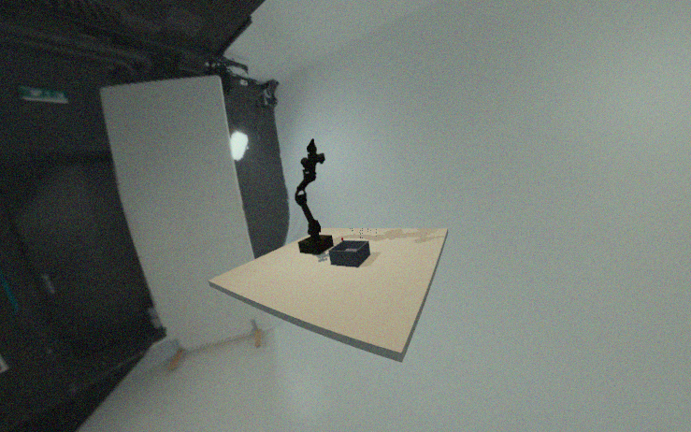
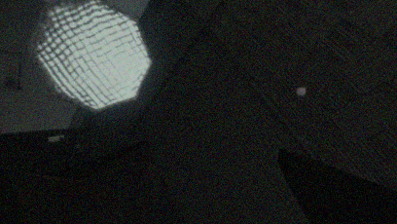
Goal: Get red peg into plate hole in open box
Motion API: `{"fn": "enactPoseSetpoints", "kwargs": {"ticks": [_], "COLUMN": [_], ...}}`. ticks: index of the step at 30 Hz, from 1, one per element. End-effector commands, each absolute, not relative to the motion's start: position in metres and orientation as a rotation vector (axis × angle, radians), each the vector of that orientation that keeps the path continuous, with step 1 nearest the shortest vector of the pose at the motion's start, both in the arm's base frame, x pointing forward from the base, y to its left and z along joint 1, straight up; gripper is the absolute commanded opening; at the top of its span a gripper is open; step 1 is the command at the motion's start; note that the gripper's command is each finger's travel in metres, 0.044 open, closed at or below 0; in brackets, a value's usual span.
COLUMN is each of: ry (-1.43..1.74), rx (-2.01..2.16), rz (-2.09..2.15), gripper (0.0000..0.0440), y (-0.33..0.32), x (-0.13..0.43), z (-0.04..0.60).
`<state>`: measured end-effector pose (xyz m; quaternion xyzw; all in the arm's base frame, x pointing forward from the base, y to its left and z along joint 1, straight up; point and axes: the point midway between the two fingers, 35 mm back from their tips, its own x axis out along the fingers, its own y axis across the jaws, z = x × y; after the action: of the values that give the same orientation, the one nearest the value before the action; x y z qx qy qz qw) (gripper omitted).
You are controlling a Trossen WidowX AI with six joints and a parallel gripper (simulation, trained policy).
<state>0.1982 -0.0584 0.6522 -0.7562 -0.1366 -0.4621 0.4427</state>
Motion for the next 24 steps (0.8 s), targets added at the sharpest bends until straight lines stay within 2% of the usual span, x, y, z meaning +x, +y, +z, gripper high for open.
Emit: {"fn": "enactPoseSetpoints", "kwargs": {"ticks": [1, 24], "ry": [-0.315, -0.078], "rx": [-1.798, -1.268], "rz": [-1.023, -0.469], "gripper": [0.044, 0.044], "y": [-0.064, -0.073], "x": [0.221, 0.316], "z": [0.634, 0.51]}}
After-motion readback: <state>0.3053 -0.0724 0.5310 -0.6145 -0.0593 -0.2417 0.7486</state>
